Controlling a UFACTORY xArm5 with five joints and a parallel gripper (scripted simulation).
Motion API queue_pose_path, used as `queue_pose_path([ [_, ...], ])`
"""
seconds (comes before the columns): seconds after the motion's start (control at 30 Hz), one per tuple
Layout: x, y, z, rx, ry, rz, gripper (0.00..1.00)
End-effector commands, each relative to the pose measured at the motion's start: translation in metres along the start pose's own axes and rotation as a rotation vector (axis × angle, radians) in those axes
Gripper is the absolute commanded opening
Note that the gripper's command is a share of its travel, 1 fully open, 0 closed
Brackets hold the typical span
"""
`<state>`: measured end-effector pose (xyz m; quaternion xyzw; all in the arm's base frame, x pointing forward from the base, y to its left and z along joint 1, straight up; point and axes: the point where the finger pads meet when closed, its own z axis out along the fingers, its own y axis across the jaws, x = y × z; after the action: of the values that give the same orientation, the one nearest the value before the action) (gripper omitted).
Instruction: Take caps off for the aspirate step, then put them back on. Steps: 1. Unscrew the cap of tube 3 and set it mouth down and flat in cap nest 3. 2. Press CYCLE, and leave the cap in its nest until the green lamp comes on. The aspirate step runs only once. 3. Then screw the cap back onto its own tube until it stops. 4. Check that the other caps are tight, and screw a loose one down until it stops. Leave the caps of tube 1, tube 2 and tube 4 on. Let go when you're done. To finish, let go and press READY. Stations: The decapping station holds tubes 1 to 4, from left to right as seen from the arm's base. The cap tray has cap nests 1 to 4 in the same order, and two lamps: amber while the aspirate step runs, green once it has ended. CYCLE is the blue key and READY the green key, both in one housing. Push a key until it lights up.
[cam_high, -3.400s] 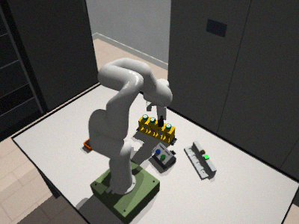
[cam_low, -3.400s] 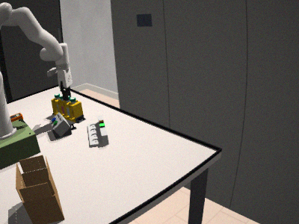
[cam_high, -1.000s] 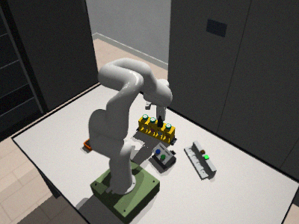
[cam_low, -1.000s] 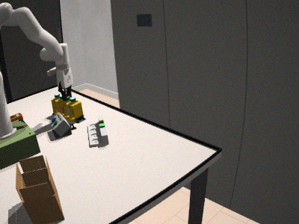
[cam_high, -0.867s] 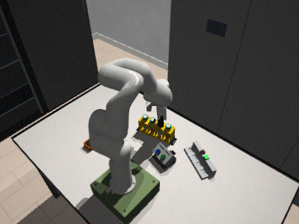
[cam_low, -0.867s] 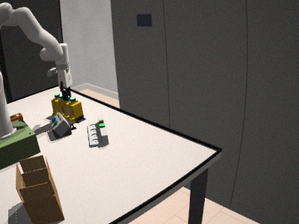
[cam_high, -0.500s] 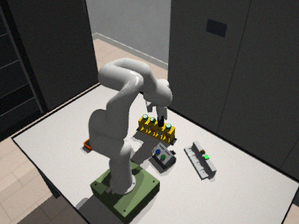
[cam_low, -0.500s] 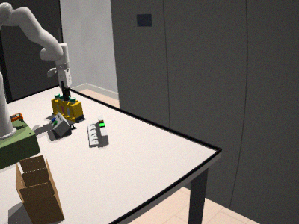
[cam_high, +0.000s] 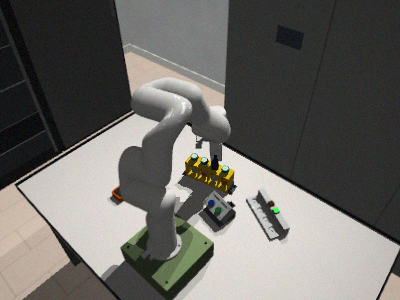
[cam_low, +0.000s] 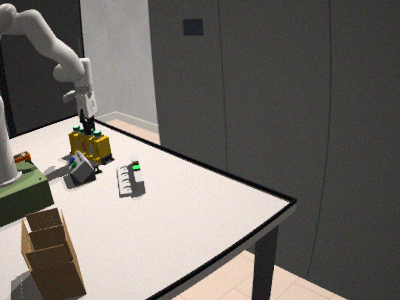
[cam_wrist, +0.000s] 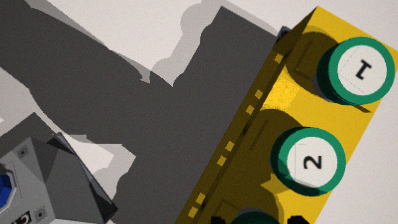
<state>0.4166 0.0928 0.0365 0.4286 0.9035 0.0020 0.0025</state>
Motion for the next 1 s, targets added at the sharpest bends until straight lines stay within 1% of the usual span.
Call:
queue_pose_path([
  [0.0,-0.0005,0.0010,-0.0008,-0.001,-0.004,0.231,0.00],
  [0.17,-0.0005,0.0010,-0.0006,-0.002,-0.004,0.481,0.00],
  [0.23,-0.0005,0.0010,-0.0006,-0.002,-0.004,0.481,0.00],
  [0.7,-0.0005,0.0010,-0.0001,-0.003,-0.004,1.181,0.00],
  [0.93,-0.0005,0.0010,-0.0001,-0.003,-0.004,1.200,0.00],
  [0.97,-0.0005,0.0010,-0.0001,-0.003,-0.004,1.200,0.46],
])
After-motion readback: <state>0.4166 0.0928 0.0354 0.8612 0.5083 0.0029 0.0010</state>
